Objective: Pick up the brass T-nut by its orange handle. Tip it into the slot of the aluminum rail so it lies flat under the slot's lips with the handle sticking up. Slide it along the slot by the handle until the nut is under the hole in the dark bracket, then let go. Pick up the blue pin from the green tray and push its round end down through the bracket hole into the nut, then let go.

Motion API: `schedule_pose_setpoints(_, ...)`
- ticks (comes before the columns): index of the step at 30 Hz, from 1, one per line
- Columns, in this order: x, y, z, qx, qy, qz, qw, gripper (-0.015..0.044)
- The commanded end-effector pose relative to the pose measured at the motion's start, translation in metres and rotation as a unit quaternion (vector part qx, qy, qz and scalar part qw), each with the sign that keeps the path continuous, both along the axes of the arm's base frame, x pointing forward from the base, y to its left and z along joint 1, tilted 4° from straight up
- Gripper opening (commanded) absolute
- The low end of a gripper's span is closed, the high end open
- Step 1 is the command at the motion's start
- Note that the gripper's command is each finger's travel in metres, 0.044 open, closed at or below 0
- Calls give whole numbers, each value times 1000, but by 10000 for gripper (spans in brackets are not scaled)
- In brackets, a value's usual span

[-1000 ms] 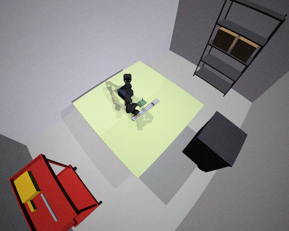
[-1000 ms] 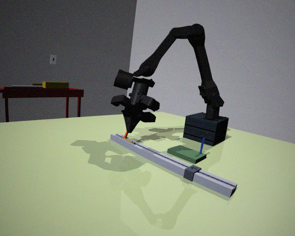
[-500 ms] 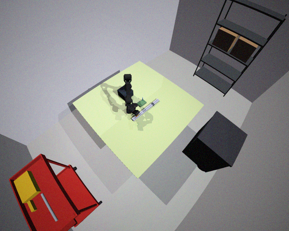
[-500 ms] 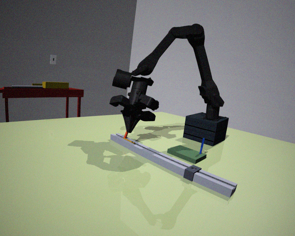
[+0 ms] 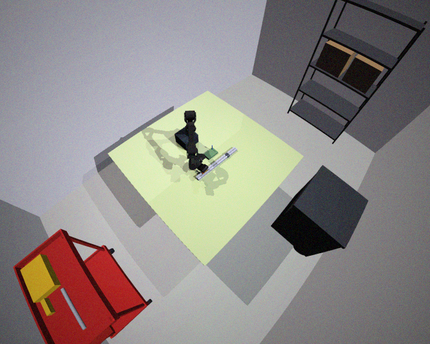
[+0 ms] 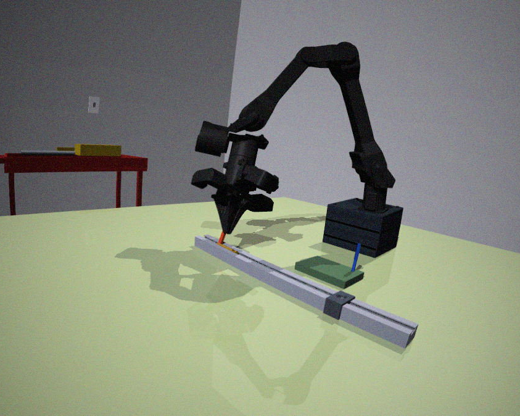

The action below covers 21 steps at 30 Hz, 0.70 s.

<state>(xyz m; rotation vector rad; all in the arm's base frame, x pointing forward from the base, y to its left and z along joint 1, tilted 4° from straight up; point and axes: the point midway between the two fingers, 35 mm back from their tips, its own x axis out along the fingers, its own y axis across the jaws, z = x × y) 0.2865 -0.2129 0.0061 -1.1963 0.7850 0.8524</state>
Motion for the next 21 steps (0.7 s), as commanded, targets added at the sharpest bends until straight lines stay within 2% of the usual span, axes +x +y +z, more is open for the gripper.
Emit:
schedule_pose_setpoints(1,2,-2,2,-3,3,-1,1000,-150)
schedule_pose_setpoints(21,5,-3,4,1,26,-2,1000,-150)
